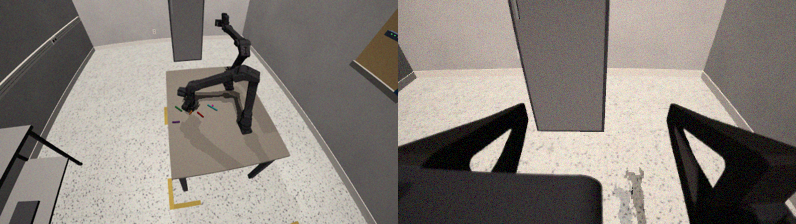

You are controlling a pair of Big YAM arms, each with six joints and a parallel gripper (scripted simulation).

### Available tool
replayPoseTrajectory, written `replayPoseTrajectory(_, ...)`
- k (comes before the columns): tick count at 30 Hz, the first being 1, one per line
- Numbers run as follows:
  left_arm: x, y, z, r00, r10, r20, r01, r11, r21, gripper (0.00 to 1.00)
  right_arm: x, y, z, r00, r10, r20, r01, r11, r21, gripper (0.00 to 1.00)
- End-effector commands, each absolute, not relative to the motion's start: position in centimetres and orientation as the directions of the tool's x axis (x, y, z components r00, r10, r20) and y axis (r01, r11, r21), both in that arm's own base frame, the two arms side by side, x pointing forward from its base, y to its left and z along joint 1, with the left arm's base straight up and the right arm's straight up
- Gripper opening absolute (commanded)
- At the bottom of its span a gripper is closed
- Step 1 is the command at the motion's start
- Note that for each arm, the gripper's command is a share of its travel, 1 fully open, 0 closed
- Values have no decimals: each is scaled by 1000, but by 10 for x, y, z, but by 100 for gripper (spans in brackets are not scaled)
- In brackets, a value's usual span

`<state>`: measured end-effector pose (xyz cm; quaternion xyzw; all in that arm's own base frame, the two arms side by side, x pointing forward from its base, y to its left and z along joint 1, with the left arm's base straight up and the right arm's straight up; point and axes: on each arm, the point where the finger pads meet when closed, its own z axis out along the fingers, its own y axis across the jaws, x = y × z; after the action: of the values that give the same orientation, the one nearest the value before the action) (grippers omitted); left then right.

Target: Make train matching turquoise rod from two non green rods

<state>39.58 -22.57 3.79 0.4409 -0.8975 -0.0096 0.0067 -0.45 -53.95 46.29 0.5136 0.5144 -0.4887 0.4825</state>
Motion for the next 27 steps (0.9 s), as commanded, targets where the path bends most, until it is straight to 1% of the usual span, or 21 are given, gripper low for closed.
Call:
replayPoseTrajectory(1,426,-238,89,-608,-794,-11,-791,607,-78,23,-1,-545,501,0,0,-1000,1000,-2,0,100)
replayPoseTrajectory(11,424,-237,131,-608,-794,-11,-791,607,-80,23,-1,-545,501,0,0,-1000,1000,-2,0,100)
replayPoseTrajectory(19,418,-233,120,-608,-794,-5,-793,608,-41,23,-1,-545,501,0,0,-1000,1000,-2,0,100)
replayPoseTrajectory(20,420,-234,119,-608,-794,-7,-793,608,-51,100,-1,-545,501,0,0,-1000,1000,-2,0,100)
replayPoseTrajectory(27,420,-235,119,-608,-794,-7,-793,607,-52,100,-1,-545,501,0,0,-1000,1000,-2,0,100)
